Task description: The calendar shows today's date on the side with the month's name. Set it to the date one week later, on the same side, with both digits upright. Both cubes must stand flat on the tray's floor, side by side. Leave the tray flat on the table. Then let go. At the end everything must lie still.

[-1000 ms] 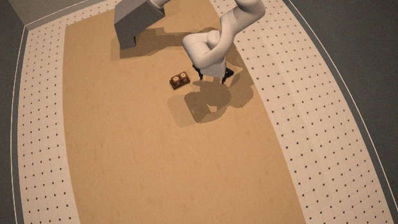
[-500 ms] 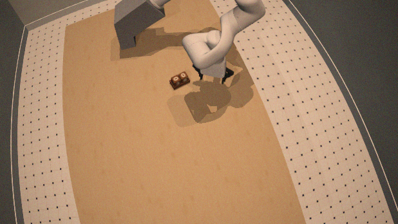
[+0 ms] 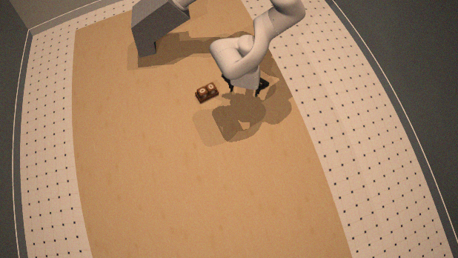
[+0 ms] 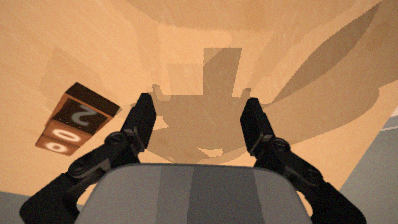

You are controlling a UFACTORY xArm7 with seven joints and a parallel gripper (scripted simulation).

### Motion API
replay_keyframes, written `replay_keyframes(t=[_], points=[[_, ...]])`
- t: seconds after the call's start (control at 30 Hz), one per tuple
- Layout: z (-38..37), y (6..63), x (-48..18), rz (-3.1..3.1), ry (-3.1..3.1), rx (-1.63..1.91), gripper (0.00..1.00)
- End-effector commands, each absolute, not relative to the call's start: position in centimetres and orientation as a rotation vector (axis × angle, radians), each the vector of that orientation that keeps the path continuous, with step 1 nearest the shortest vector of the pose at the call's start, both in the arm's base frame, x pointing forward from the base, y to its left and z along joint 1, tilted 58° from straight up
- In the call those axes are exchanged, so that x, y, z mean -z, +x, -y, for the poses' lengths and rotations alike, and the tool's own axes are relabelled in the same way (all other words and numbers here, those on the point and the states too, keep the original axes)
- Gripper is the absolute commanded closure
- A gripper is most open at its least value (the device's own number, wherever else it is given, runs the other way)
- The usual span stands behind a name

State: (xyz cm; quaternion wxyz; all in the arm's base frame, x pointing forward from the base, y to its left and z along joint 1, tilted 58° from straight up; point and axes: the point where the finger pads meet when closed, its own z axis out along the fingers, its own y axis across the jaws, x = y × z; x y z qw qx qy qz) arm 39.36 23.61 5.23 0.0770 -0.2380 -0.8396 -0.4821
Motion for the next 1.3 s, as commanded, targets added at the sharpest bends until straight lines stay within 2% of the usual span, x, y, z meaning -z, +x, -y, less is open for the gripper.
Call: replay_keyframes(t=[0.0,0.8,1.27], points=[[-23.4,39.5,-5.2,2.518,-0.717,1.445,0.00],[-23.1,39.4,-5.5,2.518,-0.717,1.445,0.00],[-20.2,39.1,-7.2,2.518,-0.717,1.445,0.00]])
